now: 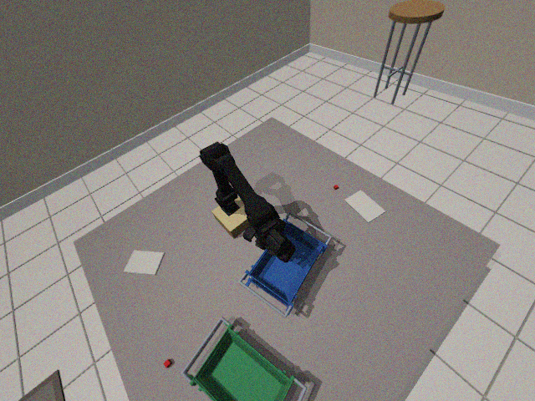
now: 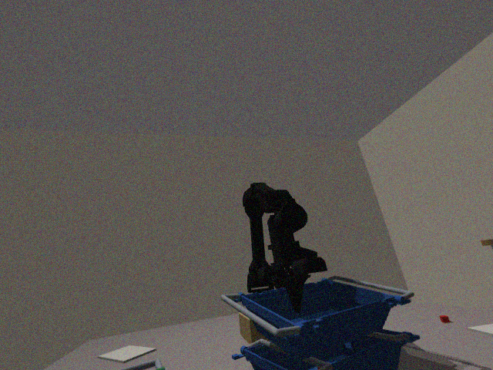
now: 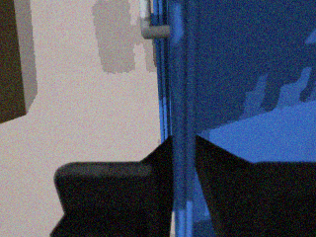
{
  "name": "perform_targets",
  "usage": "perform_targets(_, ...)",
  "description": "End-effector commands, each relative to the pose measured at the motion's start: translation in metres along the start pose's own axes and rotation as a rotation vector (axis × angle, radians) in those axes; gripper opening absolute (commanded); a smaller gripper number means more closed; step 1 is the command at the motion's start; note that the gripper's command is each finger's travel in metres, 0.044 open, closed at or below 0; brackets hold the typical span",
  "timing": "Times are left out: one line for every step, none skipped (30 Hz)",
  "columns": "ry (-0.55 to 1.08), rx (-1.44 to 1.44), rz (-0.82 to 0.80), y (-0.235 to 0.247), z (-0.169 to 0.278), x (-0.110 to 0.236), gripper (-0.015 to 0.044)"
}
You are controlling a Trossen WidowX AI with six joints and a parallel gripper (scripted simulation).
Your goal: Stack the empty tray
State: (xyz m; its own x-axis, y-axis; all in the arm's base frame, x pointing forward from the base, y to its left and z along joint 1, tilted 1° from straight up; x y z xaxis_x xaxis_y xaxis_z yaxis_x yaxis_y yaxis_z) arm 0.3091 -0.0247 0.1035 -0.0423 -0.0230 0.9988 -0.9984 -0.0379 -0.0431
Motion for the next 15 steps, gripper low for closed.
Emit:
perform_targets(0.004,0.004,-0.026,0.0031,0.0005,-0.0060,0.0000)
perform_targets(0.004,0.004,-0.026,0.0031,0.0005,-0.0060,0.0000)
perform_targets(0.004,0.004,-0.026,0.0031,0.0005,-0.0060,0.0000)
perform_targets(0.004,0.004,-0.026,0.0031,0.0005,-0.0060,0.0000)
perform_targets(0.004,0.004,-0.026,0.0031,0.0005,-0.0060,0.0000)
perform_targets(0.004,0.004,-0.026,0.0031,0.0005,-0.0060,0.0000)
perform_targets(0.004,0.004,-0.026,0.0031,0.0005,-0.0060,0.0000)
perform_targets(0.004,0.004,-0.026,0.0031,0.0005,-0.0060,0.0000)
perform_targets(0.004,0.004,-0.026,0.0031,0.0005,-0.0060,0.0000)
perform_targets(0.004,0.004,-0.026,0.0031,0.0005,-0.0060,0.0000)
perform_targets(0.000,0.000,-0.001,0.0002,0.0000,-0.0005,0.0000)
perform_targets(0.000,0.000,-0.002,0.0005,0.0001,-0.0013,0.0000)
perform_targets(0.001,0.001,-0.005,0.0010,0.0002,-0.0025,0.0000)
perform_targets(0.001,0.001,-0.007,0.0015,0.0003,-0.0039,0.0000)
perform_targets(0.002,0.002,-0.010,0.0022,0.0004,-0.0056,0.0000)
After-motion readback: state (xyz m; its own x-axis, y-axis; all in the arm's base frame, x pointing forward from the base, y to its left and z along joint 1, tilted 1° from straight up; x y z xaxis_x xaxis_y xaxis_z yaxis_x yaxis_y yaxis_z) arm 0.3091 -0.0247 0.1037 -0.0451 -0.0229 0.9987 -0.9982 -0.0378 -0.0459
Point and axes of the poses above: the point midway between the two fingers, 35 mm back from their tips, its own x axis back along the fingers, its own y axis across the jaws, z = x × y, the point moved 3 cm from there along x, back along the fingers, and after that the axes turned 11 degrees about -x, right-handed, at the moved point
